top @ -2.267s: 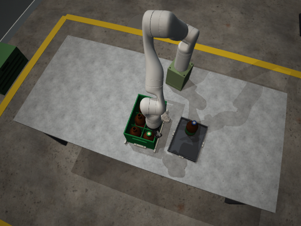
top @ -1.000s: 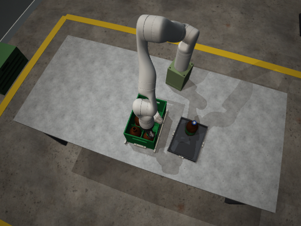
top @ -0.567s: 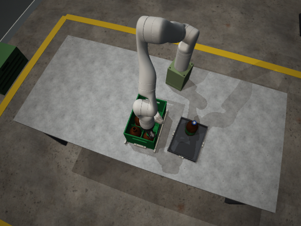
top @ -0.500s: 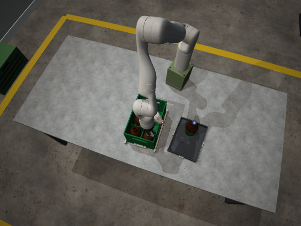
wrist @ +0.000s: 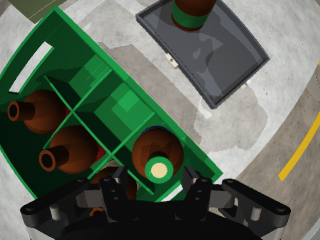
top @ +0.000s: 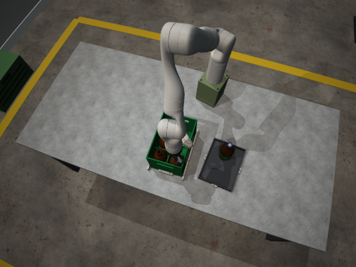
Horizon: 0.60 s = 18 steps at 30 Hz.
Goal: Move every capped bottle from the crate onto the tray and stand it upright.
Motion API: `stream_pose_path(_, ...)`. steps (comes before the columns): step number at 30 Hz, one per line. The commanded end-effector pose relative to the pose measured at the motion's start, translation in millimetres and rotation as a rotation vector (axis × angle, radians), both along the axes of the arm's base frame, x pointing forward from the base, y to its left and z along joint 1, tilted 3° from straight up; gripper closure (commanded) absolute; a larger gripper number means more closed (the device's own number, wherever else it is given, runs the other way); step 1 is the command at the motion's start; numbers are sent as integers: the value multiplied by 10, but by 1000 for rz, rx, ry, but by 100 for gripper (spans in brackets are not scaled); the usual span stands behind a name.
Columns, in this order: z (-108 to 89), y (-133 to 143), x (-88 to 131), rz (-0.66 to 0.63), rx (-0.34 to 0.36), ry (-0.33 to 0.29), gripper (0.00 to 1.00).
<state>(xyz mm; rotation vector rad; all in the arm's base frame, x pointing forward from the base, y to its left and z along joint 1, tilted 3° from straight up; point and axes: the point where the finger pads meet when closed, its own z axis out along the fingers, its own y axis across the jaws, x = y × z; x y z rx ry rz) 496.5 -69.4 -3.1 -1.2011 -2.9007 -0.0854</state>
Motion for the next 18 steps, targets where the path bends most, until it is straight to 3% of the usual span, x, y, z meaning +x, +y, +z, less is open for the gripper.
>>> stream_pose_path(1, -48, 12, -5, 1, 1, 4, 40)
stream_pose_path(18, -215, 24, -6, 1, 1, 3, 40)
